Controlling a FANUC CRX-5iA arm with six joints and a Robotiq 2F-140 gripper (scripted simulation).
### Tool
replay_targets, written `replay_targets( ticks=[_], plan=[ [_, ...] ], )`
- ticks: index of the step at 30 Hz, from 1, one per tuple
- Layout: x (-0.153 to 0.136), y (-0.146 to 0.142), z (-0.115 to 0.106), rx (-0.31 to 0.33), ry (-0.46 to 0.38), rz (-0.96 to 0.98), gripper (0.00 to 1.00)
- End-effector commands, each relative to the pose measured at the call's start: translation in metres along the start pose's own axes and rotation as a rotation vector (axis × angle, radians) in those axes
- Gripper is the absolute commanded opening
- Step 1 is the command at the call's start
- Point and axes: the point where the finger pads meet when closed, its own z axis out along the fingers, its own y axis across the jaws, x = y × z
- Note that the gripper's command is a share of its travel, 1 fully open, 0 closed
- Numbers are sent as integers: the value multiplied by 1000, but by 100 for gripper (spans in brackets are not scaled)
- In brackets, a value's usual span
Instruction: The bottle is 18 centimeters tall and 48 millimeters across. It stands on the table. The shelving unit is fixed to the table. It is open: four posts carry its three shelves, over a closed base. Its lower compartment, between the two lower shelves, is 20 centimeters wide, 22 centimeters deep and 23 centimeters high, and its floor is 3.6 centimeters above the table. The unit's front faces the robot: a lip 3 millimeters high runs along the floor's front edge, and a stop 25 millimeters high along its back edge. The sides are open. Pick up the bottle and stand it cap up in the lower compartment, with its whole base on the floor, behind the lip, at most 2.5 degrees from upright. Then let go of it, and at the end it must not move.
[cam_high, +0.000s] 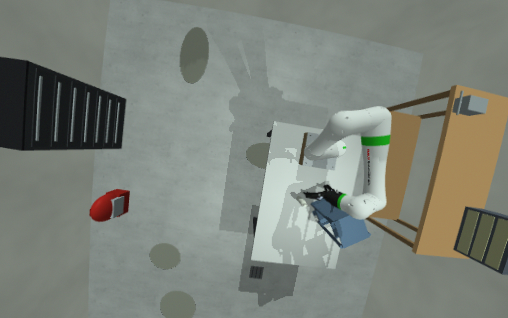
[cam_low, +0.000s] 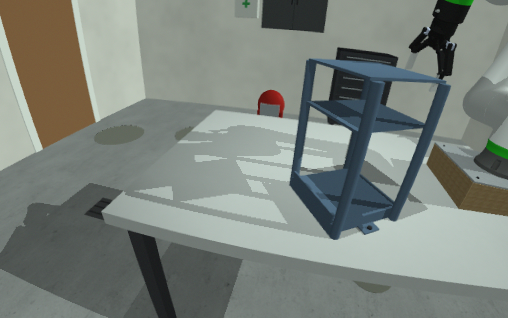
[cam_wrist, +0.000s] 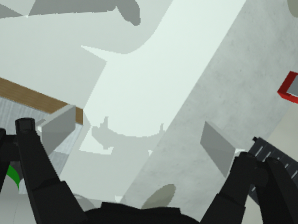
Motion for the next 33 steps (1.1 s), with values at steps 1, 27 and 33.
replay_targets(
  ticks=[1, 27, 33],
  plan=[
    [0, 0, 0, 0, 0, 0, 100],
    [-10, 27, -79, -1, 0, 0, 100],
    [-12, 30, -88, 0, 0, 0, 100]
  ],
)
